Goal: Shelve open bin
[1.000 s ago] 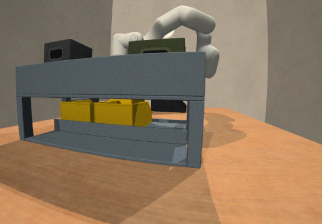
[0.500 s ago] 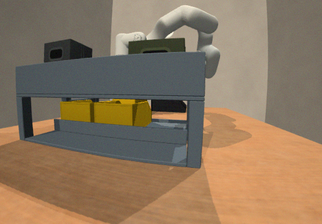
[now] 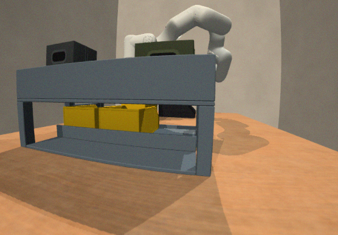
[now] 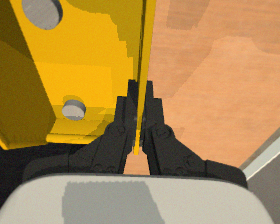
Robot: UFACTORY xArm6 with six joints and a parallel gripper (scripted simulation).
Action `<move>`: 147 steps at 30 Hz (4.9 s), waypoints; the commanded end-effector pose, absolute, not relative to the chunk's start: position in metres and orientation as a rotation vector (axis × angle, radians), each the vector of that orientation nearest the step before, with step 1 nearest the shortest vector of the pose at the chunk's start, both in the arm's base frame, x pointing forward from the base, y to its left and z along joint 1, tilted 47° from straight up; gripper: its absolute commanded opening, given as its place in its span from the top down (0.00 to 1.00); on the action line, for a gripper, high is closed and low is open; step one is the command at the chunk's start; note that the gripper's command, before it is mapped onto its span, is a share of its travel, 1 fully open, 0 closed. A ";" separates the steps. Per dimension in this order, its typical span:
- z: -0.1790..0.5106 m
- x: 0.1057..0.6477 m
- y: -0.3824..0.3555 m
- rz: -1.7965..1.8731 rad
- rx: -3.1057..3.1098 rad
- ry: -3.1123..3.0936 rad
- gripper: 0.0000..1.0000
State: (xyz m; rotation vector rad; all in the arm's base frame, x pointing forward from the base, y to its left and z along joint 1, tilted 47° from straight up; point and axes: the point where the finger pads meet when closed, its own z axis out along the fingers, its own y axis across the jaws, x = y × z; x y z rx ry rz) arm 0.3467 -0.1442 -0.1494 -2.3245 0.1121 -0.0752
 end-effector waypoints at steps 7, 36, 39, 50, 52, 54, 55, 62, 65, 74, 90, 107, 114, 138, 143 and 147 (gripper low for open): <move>-0.147 0.347 -0.144 -0.079 -2.327 0.114 1.00; -0.126 0.347 -0.123 -0.079 -2.327 0.114 1.00; -0.126 0.347 -0.123 -0.079 -2.327 0.114 1.00; -0.116 0.347 -0.113 -0.079 -2.327 0.114 1.00; -0.116 0.347 -0.113 -0.079 -2.327 0.114 1.00; -0.116 0.347 -0.113 -0.079 -2.327 0.114 1.00; -0.116 0.347 -0.113 -0.079 -2.327 0.114 1.00; -0.110 0.347 -0.107 -0.079 -2.327 0.114 1.00; -0.105 0.347 -0.102 -0.079 -2.327 0.114 1.00; -0.105 0.347 -0.102 -0.079 -2.327 0.114 1.00; -0.095 0.347 -0.092 -0.079 -2.327 0.114 1.00; -0.084 0.347 -0.081 -0.079 -2.327 0.114 1.00; -0.076 0.347 -0.073 -0.079 -2.327 0.114 1.00; -0.063 0.347 -0.060 -0.079 -2.327 0.114 1.00; -0.063 0.347 -0.060 -0.079 -2.327 0.114 1.00; -0.057 0.347 -0.054 -0.079 -2.327 0.114 1.00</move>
